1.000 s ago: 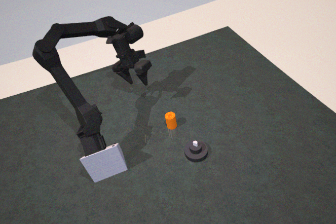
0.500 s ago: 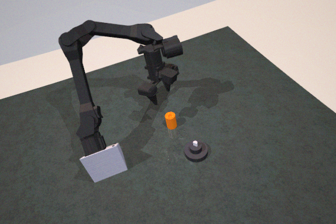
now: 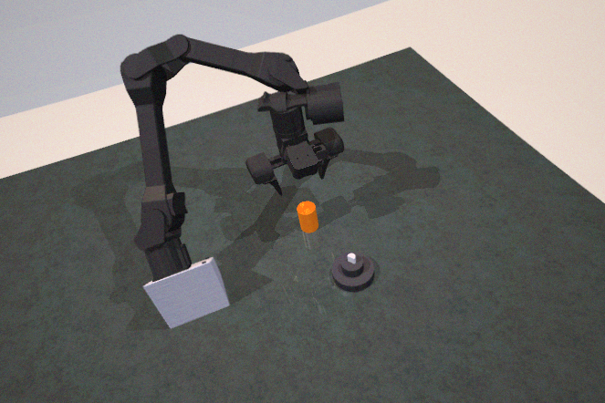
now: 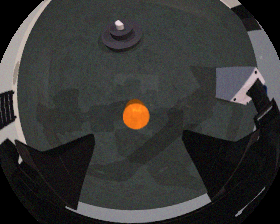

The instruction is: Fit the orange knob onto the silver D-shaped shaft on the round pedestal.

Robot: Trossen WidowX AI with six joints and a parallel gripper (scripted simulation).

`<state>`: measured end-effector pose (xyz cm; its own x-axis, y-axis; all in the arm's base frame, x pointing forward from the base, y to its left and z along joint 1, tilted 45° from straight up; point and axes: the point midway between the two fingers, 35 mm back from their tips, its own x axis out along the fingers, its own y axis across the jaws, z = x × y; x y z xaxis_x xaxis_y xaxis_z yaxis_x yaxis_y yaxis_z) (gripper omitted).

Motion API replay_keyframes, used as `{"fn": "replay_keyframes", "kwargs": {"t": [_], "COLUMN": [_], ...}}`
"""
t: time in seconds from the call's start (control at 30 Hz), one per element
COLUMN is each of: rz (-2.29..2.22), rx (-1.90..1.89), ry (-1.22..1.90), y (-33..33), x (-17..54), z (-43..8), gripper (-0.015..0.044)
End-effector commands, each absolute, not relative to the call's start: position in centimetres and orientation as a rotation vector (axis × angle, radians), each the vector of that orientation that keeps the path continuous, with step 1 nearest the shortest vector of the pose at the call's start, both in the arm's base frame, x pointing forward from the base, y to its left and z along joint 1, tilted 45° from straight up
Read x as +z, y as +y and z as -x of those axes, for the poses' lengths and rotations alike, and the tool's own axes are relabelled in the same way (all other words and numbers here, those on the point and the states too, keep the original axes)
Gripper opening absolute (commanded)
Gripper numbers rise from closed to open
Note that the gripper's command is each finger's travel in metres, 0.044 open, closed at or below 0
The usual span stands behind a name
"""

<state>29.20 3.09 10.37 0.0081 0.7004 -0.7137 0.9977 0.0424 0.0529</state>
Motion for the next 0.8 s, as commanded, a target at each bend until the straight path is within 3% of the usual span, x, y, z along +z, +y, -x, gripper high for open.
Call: {"fn": "replay_keyframes", "kwargs": {"t": [0.0,0.77], "rz": [-1.731,-1.731], "rx": [-0.678,-0.677], "ry": [1.752,1.752], "y": [3.8,7.7], "x": [9.6,5.7], "z": [-29.2,-29.4], "gripper": [0.044,0.044]}}
